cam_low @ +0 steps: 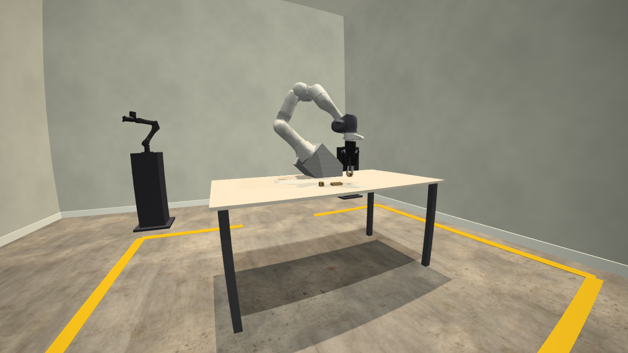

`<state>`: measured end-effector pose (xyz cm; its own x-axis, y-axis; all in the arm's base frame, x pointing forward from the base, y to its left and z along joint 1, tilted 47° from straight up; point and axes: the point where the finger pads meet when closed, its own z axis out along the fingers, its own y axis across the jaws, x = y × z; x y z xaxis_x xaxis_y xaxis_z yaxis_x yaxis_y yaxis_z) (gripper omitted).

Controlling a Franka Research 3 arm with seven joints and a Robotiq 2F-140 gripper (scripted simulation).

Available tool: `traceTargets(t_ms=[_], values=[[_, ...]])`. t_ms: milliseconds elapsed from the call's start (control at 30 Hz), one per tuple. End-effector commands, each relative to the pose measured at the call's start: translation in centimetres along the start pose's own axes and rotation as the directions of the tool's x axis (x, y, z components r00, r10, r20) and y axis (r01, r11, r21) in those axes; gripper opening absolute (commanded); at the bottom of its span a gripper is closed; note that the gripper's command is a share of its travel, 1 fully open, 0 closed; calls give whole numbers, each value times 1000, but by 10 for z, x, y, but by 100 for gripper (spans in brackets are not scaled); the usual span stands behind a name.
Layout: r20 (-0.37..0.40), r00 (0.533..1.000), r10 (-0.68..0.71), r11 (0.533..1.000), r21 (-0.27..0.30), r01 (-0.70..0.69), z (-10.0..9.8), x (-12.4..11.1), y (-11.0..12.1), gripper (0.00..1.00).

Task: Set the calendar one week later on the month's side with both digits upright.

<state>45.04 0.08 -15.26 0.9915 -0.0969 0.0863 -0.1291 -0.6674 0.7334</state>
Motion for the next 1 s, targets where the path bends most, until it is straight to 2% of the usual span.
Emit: traceTargets(t_ms=[0, 133, 400, 967], values=[[-13, 1000, -1, 1000, 14, 1, 16, 5, -5, 16], [-13, 1000, -1, 1000, 14, 1, 32, 5, -6, 16], [-13, 1000, -1, 1000, 14, 1, 46, 5, -6, 16], [-13, 1000, -1, 1000, 14, 1, 48, 5, -6, 16]])
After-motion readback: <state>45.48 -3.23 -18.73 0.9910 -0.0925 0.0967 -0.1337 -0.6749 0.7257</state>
